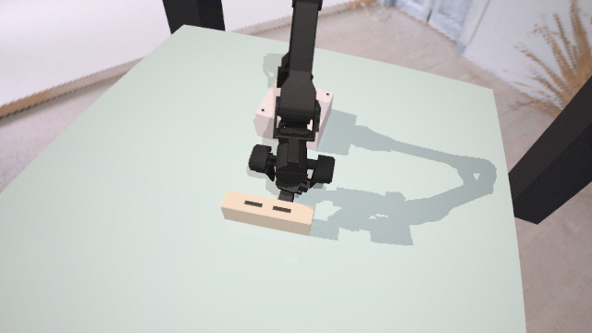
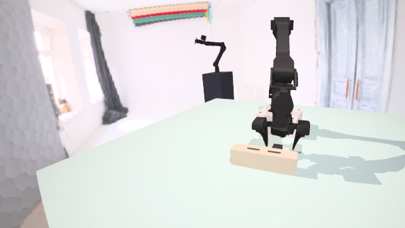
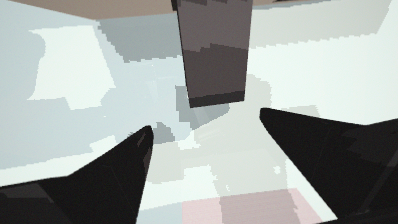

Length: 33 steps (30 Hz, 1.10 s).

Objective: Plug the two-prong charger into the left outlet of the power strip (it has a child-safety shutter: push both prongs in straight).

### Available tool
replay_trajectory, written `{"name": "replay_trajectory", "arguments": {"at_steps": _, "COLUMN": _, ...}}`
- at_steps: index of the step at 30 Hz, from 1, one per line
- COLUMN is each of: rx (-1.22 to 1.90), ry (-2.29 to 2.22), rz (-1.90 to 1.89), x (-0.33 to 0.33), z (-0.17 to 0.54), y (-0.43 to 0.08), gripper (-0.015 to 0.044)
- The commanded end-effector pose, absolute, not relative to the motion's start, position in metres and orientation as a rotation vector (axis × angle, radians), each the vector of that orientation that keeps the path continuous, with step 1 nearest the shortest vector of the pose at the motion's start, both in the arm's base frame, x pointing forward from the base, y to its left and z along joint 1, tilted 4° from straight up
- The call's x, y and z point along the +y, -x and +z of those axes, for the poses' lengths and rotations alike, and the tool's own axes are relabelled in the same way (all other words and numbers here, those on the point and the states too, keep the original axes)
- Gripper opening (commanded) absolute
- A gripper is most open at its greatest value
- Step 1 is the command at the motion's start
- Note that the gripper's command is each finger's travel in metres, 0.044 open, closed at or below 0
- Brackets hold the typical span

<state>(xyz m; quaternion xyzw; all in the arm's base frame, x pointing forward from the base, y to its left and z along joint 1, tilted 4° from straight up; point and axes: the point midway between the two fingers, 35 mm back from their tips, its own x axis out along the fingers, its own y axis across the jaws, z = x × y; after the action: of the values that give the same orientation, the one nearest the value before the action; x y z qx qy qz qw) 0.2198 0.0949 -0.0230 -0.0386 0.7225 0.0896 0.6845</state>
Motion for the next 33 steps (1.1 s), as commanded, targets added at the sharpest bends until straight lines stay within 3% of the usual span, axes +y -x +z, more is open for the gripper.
{"name": "replay_trajectory", "arguments": {"at_steps": 1, "rx": 1.630, "ry": 0.088, "rz": 0.194, "x": 0.092, "z": -0.025, "y": -0.210, "gripper": 0.0440}}
{"name": "replay_trajectory", "arguments": {"at_steps": 12, "rx": 1.614, "ry": 0.087, "rz": 0.200, "x": 0.093, "z": -0.023, "y": -0.210, "gripper": 0.0440}}
{"name": "replay_trajectory", "arguments": {"at_steps": 25, "rx": 1.062, "ry": 0.027, "rz": 0.197, "x": 0.089, "z": 0.048, "y": -0.226, "gripper": 0.0440}}
{"name": "replay_trajectory", "arguments": {"at_steps": 33, "rx": 1.033, "ry": 0.021, "rz": 0.196, "x": 0.088, "z": 0.052, "y": -0.226, "gripper": 0.0440}}
